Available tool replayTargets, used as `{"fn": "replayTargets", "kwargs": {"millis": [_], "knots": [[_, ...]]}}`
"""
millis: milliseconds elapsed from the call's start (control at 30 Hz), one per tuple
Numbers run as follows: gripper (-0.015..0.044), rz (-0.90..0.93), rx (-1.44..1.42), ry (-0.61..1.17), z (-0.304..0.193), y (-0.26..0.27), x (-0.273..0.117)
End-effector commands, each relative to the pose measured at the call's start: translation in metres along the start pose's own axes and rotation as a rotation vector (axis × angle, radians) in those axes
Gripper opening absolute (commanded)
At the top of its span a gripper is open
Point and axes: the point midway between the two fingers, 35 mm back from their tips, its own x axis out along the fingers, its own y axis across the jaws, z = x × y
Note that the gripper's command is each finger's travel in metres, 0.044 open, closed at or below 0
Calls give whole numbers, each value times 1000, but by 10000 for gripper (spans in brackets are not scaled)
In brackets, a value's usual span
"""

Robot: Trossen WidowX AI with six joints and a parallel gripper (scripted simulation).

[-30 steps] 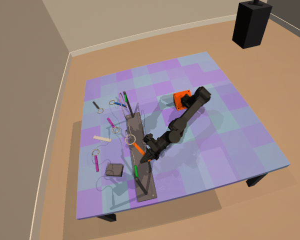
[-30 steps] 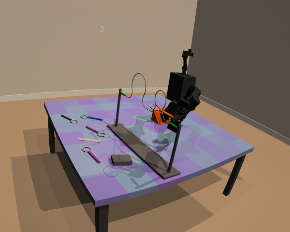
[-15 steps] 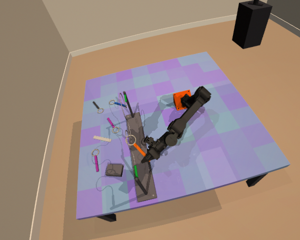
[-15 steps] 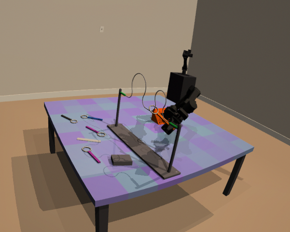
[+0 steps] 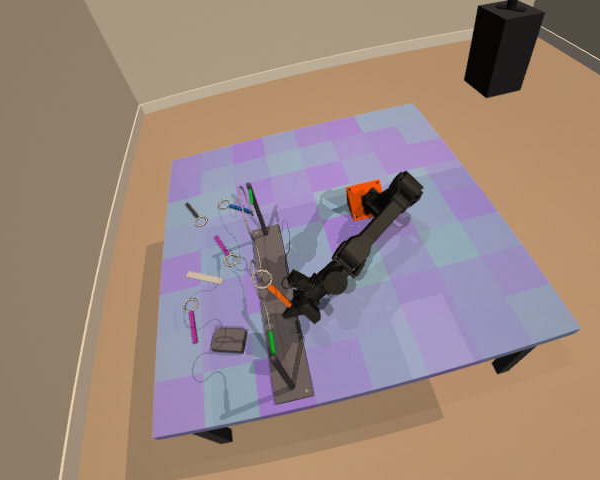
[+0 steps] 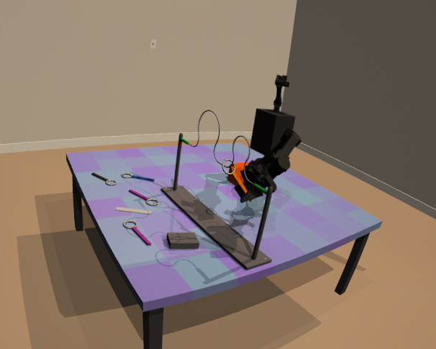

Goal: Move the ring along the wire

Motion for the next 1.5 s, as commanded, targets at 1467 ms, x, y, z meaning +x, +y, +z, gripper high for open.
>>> {"fn": "replayTargets", "kwargs": {"millis": [1467], "knots": [[-150,-294,-512,12,32,-104,-21]]}}
